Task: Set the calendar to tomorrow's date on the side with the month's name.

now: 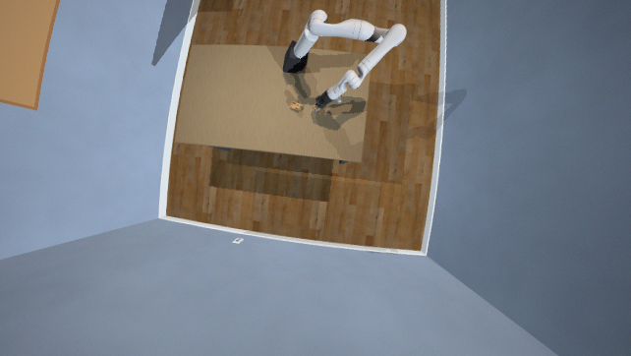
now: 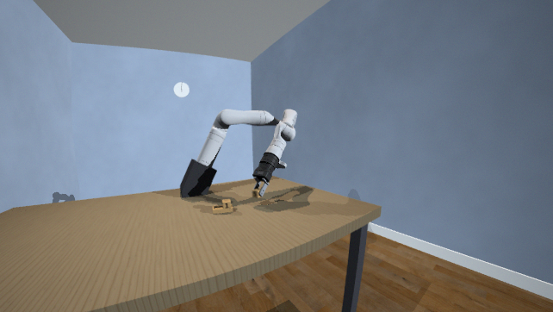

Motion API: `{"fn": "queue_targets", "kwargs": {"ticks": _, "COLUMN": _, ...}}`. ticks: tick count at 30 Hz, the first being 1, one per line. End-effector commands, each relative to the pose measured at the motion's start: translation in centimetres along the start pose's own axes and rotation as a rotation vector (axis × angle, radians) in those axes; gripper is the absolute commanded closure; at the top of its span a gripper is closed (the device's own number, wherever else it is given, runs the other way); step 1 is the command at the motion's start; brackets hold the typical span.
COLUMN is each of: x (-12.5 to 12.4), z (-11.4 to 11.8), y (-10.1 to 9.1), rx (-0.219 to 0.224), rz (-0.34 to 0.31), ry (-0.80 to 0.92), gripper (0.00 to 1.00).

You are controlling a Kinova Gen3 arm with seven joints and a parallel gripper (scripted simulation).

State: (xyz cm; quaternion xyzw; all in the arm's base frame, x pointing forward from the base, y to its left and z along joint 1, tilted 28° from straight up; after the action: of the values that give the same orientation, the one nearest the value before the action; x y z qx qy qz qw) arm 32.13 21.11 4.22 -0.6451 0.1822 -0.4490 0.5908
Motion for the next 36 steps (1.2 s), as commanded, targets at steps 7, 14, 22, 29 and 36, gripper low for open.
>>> {"fn": "queue_targets", "kwargs": {"ticks": 7, "x": 1.8, "z": -0.3, "y": -2.2, "rx": 0.007, "rz": 0.007, "ry": 0.006, "gripper": 0.4}}
{"fn": "queue_targets", "kwargs": {"ticks": 14, "x": 2.2, "z": -0.4, "y": -2.6, "rx": 0.007, "rz": 0.007, "ry": 0.006, "gripper": 0.4}}
{"fn": "queue_targets", "kwargs": {"ticks": 22, "x": 2.2, "z": -0.4, "y": -2.6, "rx": 0.007, "rz": 0.007, "ry": 0.006, "gripper": 0.4}}
{"fn": "queue_targets", "kwargs": {"ticks": 29, "x": 2.3, "z": -0.5, "y": -2.5, "rx": 0.006, "rz": 0.016, "ry": 0.006, "gripper": 0.4}}
{"fn": "queue_targets", "kwargs": {"ticks": 36, "x": 2.4, "z": -0.6, "y": -2.4, "rx": 0.005, "rz": 0.045, "ry": 0.005, "gripper": 0.4}}
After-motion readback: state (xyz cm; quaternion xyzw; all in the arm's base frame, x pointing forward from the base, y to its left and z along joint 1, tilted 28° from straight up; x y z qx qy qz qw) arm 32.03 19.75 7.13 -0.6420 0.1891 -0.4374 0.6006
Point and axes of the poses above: the point where the finger pads meet when closed, its own y axis out along the fingers, its own z axis across the jaws, x = y × z, the point moved 5 cm from there along -y, back along the fingers, and after that the axes turned 14 degrees about -y, right-handed, at the moved point
